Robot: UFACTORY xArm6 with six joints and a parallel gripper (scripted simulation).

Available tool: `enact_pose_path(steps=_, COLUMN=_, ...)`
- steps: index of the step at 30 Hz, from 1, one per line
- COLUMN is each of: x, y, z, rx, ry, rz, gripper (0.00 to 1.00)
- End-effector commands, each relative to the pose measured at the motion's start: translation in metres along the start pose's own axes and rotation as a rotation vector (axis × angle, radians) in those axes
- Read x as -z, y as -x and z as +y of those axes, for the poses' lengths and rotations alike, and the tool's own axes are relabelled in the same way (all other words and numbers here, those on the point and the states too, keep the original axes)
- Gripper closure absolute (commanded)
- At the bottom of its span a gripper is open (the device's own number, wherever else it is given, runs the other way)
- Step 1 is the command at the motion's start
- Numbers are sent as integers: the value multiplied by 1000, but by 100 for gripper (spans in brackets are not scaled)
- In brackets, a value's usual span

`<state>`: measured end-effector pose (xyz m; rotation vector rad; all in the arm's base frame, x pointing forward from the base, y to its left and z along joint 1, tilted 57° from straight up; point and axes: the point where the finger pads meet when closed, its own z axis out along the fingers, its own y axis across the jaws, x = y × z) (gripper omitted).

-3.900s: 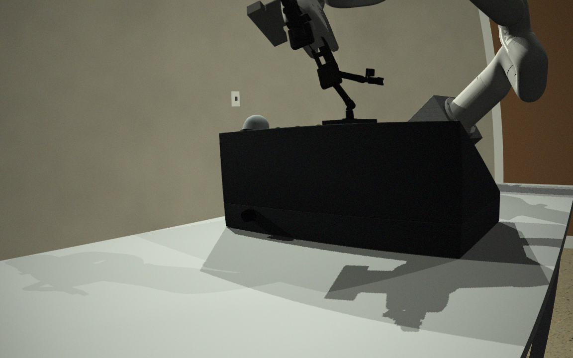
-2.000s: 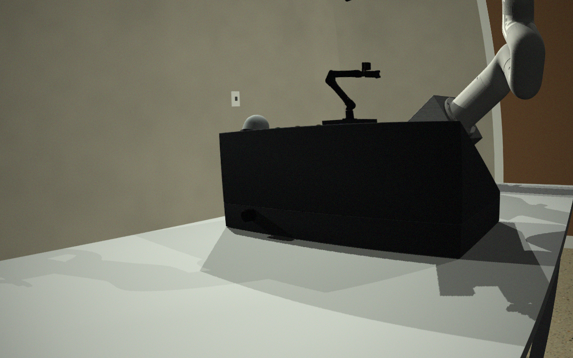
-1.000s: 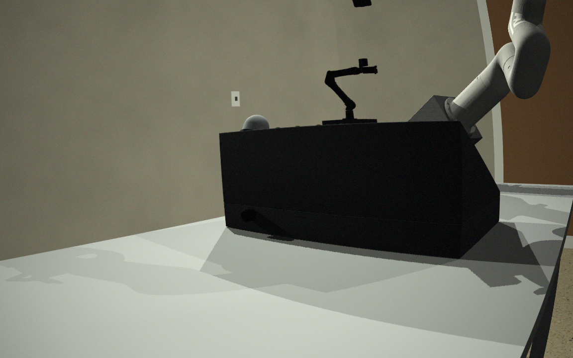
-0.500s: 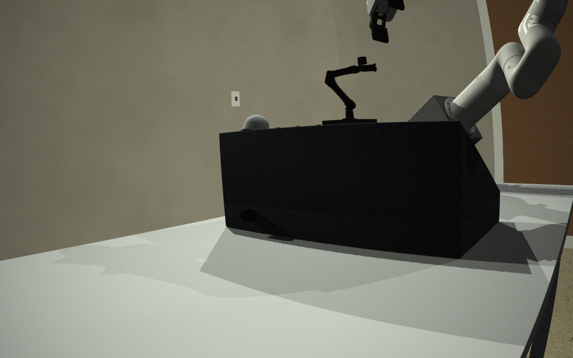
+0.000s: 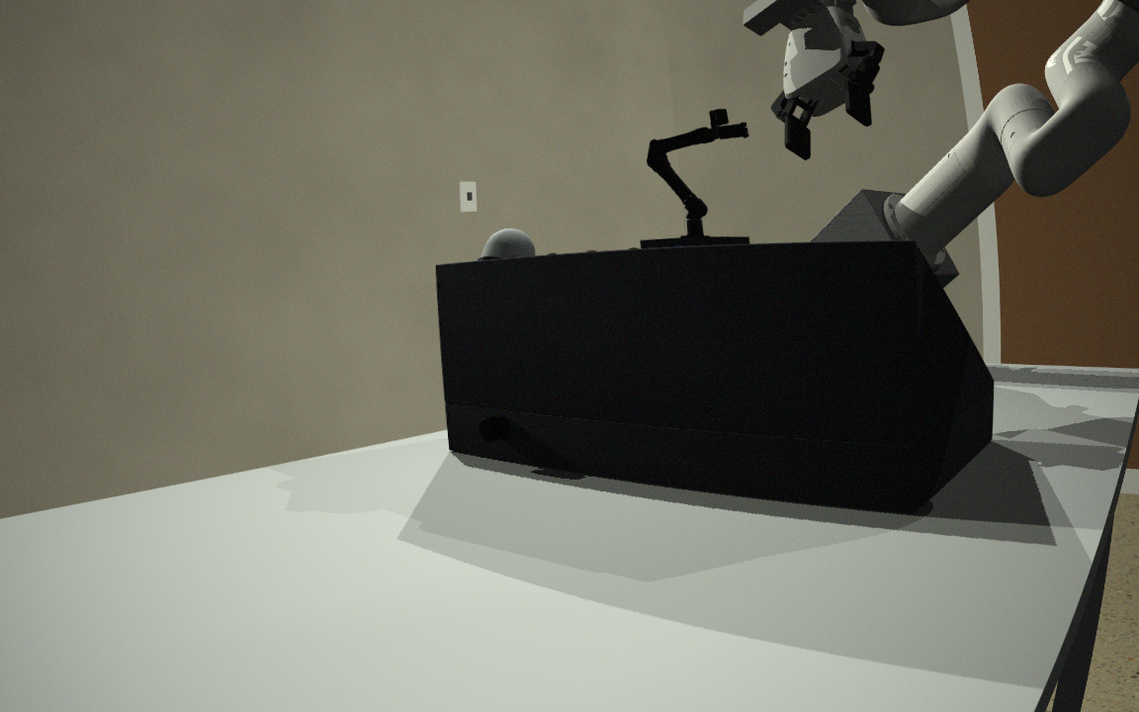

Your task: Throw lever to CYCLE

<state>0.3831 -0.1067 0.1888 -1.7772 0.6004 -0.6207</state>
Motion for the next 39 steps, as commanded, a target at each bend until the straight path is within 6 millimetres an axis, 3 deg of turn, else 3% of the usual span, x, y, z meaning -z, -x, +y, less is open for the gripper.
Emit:
enact_pose_path(steps=1, x=-1, y=32, z=11, rx=108, ry=40, rz=30, gripper=0)
enact_pose_path(steps=2, x=-1, y=32, z=11, rx=108, ry=40, rz=30, gripper=0)
enact_pose_path(steps=5, x=-6, y=74, z=28, rx=229, ry=85, rz=20, gripper=0)
enact_pose_path(steps=6, x=-6, y=74, z=28, rx=229, ry=85, rz=20, gripper=0)
enact_pose_path(steps=9, x=-9, y=104, z=41, rx=313, ry=116, rz=7, gripper=0)
enact_pose_path(steps=13, x=-10, y=124, z=50, rx=368, ry=136, rz=-3, gripper=0)
enact_pose_path(steps=39, x=-11, y=128, z=51, rx=378, ry=139, rz=-5, gripper=0)
